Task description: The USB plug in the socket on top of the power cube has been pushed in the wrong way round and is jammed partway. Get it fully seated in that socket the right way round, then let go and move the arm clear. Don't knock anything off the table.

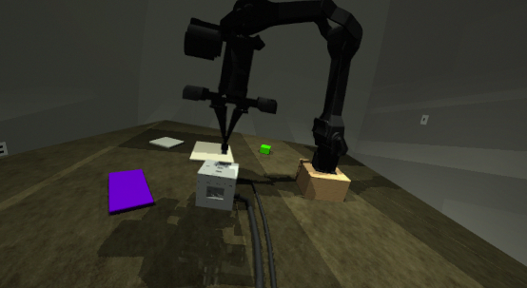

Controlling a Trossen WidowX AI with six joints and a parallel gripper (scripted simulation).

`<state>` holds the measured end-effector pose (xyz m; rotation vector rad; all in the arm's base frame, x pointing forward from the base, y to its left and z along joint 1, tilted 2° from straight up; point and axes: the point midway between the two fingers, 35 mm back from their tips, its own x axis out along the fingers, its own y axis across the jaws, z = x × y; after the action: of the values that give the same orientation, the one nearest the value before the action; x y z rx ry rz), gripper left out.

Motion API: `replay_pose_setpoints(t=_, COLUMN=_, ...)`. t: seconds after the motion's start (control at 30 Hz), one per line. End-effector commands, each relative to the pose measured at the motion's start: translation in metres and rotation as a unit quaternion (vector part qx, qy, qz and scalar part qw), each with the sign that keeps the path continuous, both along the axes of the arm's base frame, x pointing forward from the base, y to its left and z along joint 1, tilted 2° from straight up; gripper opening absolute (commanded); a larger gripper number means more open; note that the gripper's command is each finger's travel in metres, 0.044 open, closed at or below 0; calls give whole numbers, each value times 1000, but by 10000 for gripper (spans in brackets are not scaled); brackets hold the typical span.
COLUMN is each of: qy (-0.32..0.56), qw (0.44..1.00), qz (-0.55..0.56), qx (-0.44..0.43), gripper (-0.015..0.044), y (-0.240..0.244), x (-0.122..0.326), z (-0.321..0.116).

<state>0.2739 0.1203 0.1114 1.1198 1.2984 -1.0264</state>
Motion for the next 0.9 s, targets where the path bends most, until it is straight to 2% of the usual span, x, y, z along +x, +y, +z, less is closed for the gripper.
replay_pose_setpoints(t=0.0, qy=0, qw=1000, qz=1, qx=4, gripper=0, y=1, x=0, z=-1)
replay_pose_setpoints(t=0.87, qy=2, qw=1000, qz=0, qx=15, gripper=0, y=3, x=0, z=-4)
